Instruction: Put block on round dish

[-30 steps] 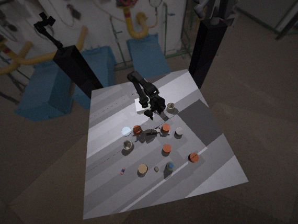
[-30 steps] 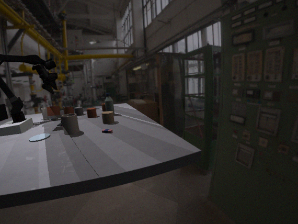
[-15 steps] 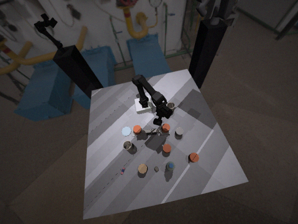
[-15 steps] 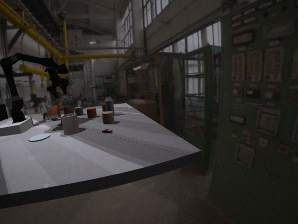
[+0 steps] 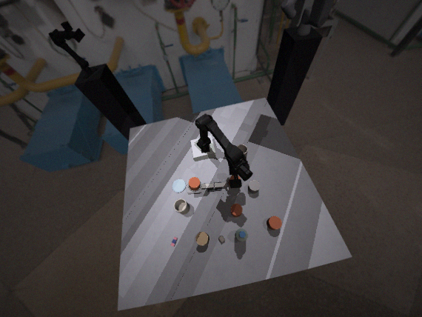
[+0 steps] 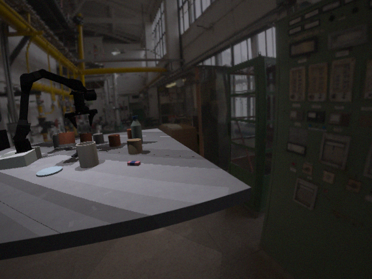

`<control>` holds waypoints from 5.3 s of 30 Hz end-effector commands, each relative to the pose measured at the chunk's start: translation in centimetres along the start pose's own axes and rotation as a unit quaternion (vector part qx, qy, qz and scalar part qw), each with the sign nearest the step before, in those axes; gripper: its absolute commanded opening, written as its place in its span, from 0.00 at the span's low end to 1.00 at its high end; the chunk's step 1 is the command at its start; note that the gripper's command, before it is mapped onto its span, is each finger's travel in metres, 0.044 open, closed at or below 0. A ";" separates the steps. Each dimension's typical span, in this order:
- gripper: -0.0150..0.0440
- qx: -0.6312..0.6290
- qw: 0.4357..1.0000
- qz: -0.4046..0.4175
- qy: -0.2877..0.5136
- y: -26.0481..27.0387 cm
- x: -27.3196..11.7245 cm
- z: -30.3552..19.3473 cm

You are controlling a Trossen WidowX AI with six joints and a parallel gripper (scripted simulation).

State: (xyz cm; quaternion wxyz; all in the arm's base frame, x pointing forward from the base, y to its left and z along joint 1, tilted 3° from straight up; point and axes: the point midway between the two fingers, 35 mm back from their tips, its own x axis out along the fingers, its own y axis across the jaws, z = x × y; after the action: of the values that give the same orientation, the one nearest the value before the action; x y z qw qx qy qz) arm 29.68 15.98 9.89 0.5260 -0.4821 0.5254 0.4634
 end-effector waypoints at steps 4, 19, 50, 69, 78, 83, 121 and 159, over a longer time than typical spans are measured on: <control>1.00 -0.029 0.999 0.017 0.002 -0.2 0.9 0.4; 1.00 -0.029 0.999 0.017 0.002 -0.2 2.9 0.4; 1.00 -0.029 0.999 0.017 0.002 0.0 7.9 0.4; 0.68 -0.029 0.999 0.017 0.002 0.1 8.5 0.3; 0.28 -0.029 0.999 0.017 0.002 -0.1 7.6 0.4; 0.25 -0.029 0.999 0.016 0.002 -0.2 7.0 0.5; 0.25 -0.029 0.999 0.016 0.001 -0.8 2.2 0.8; 0.25 -0.029 0.999 0.016 0.001 -0.6 -2.8 0.6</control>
State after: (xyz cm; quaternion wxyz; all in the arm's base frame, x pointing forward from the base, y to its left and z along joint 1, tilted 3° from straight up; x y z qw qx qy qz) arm 30.38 16.52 11.81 0.4995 -0.4889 0.5254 0.4853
